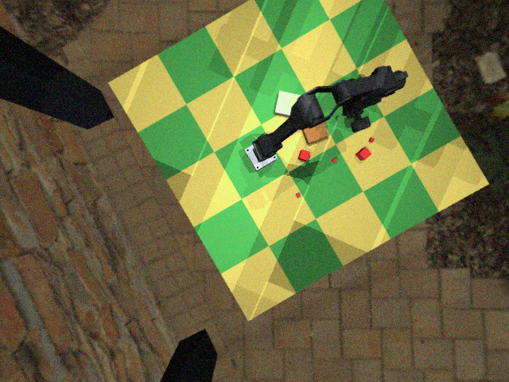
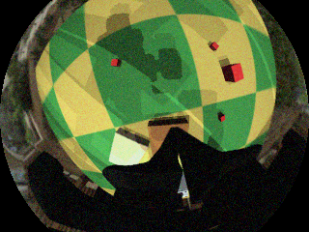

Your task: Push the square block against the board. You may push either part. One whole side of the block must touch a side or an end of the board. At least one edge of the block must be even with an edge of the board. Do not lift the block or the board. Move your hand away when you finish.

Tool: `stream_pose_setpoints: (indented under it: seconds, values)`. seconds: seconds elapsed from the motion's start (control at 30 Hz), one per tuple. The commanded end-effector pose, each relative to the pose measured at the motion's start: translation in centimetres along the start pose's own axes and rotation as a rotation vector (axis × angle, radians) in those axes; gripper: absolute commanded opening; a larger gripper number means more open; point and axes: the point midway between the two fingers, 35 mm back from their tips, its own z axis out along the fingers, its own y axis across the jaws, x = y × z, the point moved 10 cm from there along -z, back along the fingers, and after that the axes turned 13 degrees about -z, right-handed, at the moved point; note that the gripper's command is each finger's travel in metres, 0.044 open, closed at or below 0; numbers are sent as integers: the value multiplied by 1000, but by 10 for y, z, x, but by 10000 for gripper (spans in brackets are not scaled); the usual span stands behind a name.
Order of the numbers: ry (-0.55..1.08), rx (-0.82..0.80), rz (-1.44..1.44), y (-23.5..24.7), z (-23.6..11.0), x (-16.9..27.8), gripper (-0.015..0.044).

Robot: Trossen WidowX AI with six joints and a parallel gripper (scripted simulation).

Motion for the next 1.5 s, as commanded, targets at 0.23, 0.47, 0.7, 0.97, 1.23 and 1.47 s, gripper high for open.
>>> stream_pose_setpoints:
  seconds: [0.23, 0.47, 0.7, 0.97, 1.23, 1.47]
  values:
    - [6, -1, -1, 16, 22, 60, 0]
    - [12, -2, -2, 30, 49, 125, 0]
    - [16, -2, -3, 38, 70, 169, 0]
    - [16, -2, -3, 38, 123, 171, 0]
    - [16, -2, -3, 38, 125, 169, 0]
    - [15, -2, -3, 36, 125, 160, 0]
